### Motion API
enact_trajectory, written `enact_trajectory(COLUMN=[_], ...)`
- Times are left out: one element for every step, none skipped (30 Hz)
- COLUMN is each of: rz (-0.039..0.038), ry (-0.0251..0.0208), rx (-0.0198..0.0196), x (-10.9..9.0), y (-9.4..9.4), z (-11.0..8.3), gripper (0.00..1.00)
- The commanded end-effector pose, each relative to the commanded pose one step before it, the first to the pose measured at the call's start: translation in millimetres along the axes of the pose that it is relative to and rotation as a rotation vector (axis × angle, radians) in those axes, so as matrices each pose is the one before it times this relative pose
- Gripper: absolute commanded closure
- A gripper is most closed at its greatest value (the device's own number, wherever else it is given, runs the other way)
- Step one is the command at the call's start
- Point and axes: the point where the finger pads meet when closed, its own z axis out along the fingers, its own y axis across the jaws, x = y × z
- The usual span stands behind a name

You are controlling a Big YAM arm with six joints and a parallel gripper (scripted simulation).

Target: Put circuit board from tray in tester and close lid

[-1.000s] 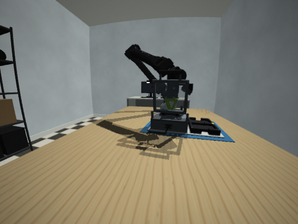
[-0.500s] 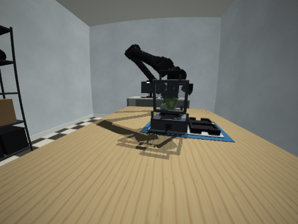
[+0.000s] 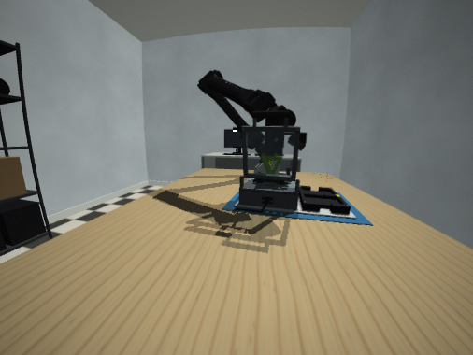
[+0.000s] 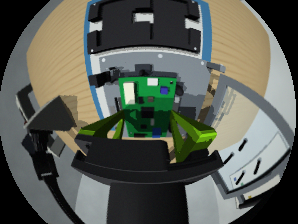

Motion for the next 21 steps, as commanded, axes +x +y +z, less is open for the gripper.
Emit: enact_trajectory(rz=[0.01739, -0.00054, 0.00005, 0.00074, 0.00113, 0.0, 0.0, 0.001, 0.00085, 0.00072, 0.00061, 0.00051, 0.00043, 0.00037, 0.00031, 0.00026, 0.00022, 0.00019, 0.00016, 0.00013, 0.00011], ry=[-0.00835, 0.00025, -0.00002, -0.00033, -0.0005, 0.0, 0.0, -0.00046, -0.0004, -0.00034, -0.00029, -0.00025, -0.00021, -0.00018, -0.00015, -0.00013, -0.00011, -0.00009, -0.00008, -0.00007, -0.00006], rx=[0.01514, -0.00057, 0.00001, 0.00068, 0.00106, 0.0, 0.0, 0.00098, 0.00083, 0.00071, 0.00061, 0.00052, 0.00044, 0.00038, 0.00033, 0.00028, 0.00024, 0.0002, 0.00017, 0.00015, 0.00013], x=[6.65, 0.04, 0.04, 0.04, 0.04, 0.0, 0.0, 0.02, 0.02, 0.02, 0.01, 0.01, 0.01, 0.0, 0.0, 0.0, 0.0, 0.0, 0.0, 0.0, 0.0], y=[-6.39, 0.3, -0.13, -0.6, -0.87, 0.0, 0.0, -0.78, -0.67, -0.57, -0.48, -0.41, -0.35, -0.3, -0.25, -0.21, -0.18, -0.15, -0.13, -0.11, -0.09], z=[-2.27, 0.12, -0.08, -0.29, -0.41, 0.0, 0.0, -0.38, -0.32, -0.27, -0.24, -0.2, -0.17, -0.15, -0.13, -0.11, -0.09, -0.08, -0.07, -0.06, -0.05], gripper=[0.28, 0.28, 0.28, 0.28, 0.28, 0.28, 0.28, 0.28, 0.28, 0.28, 0.28, 0.28, 0.28, 0.28, 0.28, 0.28, 0.28, 0.28, 0.28, 0.28, 0.28])
